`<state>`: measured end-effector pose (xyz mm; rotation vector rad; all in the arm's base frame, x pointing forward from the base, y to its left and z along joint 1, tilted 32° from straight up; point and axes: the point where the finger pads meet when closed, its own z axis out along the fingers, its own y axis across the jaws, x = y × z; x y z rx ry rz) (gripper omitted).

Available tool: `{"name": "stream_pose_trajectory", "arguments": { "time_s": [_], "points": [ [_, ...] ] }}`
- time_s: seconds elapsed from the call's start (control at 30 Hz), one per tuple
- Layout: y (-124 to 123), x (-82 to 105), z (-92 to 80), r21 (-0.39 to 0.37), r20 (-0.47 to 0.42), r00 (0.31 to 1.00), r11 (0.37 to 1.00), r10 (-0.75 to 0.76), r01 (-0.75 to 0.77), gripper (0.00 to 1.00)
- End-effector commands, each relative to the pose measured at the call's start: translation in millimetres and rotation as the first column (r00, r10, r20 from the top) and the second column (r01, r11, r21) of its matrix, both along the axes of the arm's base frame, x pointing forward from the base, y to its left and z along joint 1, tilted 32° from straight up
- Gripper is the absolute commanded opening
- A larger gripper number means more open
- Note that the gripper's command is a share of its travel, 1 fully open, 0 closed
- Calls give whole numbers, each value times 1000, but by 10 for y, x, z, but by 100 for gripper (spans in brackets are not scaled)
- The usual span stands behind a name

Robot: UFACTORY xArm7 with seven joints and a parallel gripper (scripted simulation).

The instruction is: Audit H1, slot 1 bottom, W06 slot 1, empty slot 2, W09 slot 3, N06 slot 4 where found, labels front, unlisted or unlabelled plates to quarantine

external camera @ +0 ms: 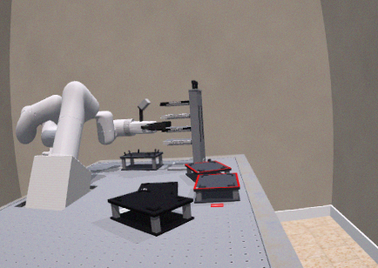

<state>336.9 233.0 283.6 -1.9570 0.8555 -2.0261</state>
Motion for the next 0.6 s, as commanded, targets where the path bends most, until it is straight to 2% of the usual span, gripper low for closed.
{"name": "stream_pose_trajectory", "arguments": {
  "time_s": [0.0,0.43,0.47,0.57],
  "points": [
    [-8,1,9,3,1,1000,1000,-1,1,100],
    [-8,1,9,3,1,1000,1000,-1,1,100],
    [-7,-5,9,3,1,1000,1000,-1,1,0],
    [-7,-5,9,3,1,1000,1000,-1,1,0]
  ]
}}
